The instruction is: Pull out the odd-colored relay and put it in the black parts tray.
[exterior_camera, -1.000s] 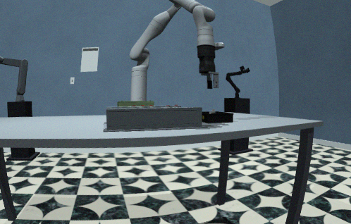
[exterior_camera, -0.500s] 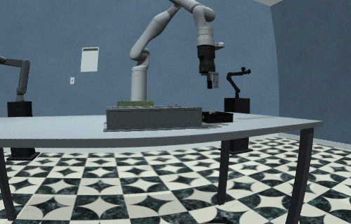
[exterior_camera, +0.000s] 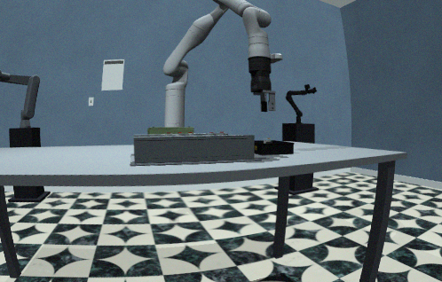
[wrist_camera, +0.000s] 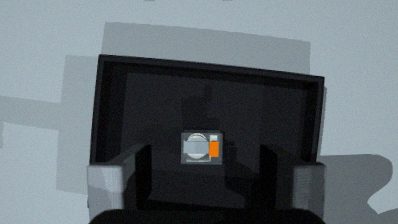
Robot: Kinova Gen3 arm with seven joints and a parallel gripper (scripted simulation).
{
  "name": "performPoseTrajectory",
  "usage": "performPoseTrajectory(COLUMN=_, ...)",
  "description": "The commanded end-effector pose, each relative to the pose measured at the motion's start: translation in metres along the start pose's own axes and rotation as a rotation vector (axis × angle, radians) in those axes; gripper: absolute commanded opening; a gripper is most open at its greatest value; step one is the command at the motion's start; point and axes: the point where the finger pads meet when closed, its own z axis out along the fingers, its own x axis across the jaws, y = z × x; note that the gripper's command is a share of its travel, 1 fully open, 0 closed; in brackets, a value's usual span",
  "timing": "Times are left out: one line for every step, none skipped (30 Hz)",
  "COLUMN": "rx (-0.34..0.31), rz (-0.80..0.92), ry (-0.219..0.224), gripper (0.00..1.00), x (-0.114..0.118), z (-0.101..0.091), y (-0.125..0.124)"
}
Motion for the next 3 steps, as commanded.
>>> performPoseTrajectory(rx=0.001, rz=0.0, ry=0.002, gripper=0.98, x=0.0006, z=-0.0009, y=-0.0003)
performPoseTrajectory(rx=0.001, rz=0.0, ry=0.002, gripper=0.98, x=0.0006, z=-0.0009, y=-0.0003)
performPoseTrajectory(rx=0.001, rz=0.0, ry=0.002, gripper=0.98, x=0.0006, z=-0.0009, y=-0.0003)
